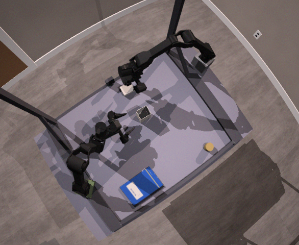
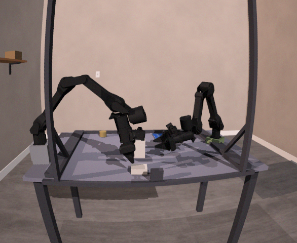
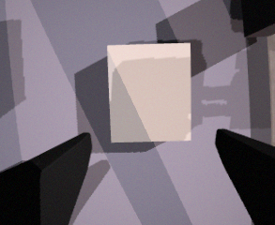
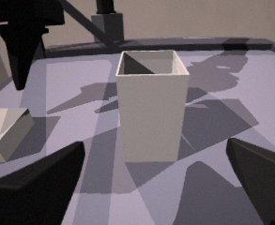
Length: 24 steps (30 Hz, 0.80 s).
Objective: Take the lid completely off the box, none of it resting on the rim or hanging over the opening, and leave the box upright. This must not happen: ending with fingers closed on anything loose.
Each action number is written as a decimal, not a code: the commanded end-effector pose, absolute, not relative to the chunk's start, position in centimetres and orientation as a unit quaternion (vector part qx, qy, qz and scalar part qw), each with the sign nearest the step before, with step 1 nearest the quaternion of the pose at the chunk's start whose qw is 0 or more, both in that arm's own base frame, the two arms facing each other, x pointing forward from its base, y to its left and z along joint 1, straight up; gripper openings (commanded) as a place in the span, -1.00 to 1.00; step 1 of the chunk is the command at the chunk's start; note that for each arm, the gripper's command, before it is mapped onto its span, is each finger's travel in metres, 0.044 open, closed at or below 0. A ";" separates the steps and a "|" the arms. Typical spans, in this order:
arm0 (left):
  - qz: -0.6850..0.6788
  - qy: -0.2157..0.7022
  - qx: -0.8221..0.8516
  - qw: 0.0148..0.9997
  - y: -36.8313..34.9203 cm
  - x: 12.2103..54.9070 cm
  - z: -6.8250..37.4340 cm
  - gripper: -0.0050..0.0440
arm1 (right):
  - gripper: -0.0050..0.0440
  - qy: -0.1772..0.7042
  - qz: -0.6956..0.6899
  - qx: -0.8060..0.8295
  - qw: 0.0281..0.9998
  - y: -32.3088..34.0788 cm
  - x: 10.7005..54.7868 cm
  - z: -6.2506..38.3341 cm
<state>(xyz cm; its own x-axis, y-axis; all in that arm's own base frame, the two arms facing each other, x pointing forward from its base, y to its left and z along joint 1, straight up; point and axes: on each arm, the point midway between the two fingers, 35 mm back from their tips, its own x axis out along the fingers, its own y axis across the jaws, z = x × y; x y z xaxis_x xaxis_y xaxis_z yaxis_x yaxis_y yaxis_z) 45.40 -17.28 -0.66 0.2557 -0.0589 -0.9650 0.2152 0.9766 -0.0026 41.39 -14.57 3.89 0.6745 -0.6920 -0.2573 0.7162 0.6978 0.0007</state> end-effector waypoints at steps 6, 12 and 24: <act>-0.085 0.575 0.060 0.812 -16.7 45.0 3.5 0.68 | 1.00 0.102 -0.367 0.051 0.923 -13.7 41.1 6.2; -0.081 0.538 0.058 0.837 -15.5 43.9 5.7 0.68 | 1.00 0.087 -0.323 0.044 0.941 -12.0 39.8 9.5; -0.058 0.385 0.042 0.920 -10.8 39.8 13.8 0.68 | 1.00 0.036 -0.195 0.026 0.980 -7.0 36.2 19.0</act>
<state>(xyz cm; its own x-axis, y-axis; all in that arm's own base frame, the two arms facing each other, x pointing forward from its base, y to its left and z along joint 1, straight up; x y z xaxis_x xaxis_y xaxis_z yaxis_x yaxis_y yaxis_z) 41.04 -12.34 10.28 0.5900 -0.0687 -0.8045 0.1565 0.9872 0.0304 37.46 -8.48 16.07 0.8886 -0.4466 -0.1046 0.4520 0.8914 0.0337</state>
